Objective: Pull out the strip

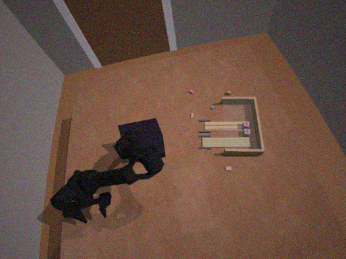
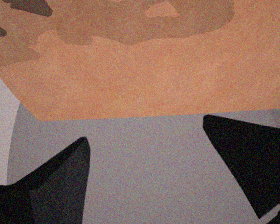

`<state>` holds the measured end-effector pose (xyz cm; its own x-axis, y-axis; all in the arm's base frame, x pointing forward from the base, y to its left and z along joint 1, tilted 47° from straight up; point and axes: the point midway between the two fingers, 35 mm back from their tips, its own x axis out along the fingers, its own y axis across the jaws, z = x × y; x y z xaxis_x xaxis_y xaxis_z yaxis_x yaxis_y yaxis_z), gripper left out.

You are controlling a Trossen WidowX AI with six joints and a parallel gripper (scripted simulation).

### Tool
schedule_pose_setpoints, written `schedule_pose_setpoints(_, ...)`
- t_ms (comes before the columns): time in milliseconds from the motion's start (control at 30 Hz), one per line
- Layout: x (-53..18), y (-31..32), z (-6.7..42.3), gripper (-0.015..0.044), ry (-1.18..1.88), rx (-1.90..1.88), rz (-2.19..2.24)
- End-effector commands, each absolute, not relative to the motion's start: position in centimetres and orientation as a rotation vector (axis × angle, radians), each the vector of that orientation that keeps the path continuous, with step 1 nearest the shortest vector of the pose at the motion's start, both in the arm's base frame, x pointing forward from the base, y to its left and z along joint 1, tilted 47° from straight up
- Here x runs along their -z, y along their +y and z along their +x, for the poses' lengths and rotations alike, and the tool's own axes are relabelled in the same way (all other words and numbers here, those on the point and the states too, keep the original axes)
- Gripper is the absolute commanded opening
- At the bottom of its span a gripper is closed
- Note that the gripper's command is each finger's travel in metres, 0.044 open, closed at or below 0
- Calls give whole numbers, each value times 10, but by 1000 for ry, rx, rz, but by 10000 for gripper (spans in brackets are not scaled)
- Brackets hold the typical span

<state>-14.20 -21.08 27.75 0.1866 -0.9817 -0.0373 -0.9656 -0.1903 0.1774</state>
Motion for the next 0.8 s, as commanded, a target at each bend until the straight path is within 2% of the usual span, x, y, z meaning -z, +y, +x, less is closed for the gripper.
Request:
schedule_pose_setpoints(0, -277, -211, -142, 400, -1918, 220, 2330)
schedule_pose_setpoints(133, -275, -227, -130, 400, -1812, 306, 2320)
schedule_pose_setpoints(333, -267, -270, -86, 400, -1482, 518, 2252)
schedule_pose_setpoints(767, -247, -321, 56, 400, -753, 738, 1912)
